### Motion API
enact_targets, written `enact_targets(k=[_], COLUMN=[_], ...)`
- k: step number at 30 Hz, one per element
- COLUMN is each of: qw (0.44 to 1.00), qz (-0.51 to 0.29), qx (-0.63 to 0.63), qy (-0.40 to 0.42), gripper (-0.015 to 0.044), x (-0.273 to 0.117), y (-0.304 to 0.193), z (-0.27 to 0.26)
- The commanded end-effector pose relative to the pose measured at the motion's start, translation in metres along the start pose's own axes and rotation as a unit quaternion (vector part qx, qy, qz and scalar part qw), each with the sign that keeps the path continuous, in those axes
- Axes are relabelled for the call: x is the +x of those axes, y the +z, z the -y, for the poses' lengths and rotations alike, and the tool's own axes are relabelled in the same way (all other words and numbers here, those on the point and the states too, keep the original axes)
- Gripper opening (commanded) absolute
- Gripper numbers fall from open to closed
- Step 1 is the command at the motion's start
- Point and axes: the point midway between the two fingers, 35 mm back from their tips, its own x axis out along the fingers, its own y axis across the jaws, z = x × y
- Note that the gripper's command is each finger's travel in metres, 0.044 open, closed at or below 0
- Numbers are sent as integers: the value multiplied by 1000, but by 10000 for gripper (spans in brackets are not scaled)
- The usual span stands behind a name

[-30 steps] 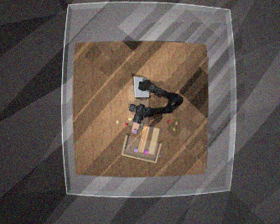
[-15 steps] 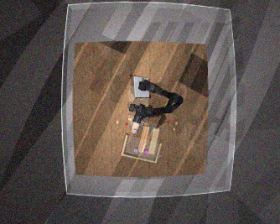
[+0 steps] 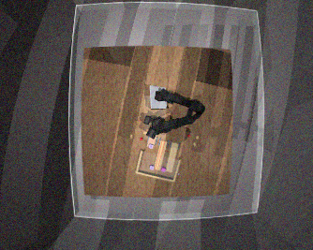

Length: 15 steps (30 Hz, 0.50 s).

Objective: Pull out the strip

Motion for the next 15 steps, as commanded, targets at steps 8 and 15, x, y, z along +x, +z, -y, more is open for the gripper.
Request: enact_targets(k=[8, 15], qw=[1000, 1000], qz=[3, 4], qx=[18, 18], qy=[-3, -3], gripper=[262, 440], x=[-7, -11], y=[39, 63], z=[-2, -2])
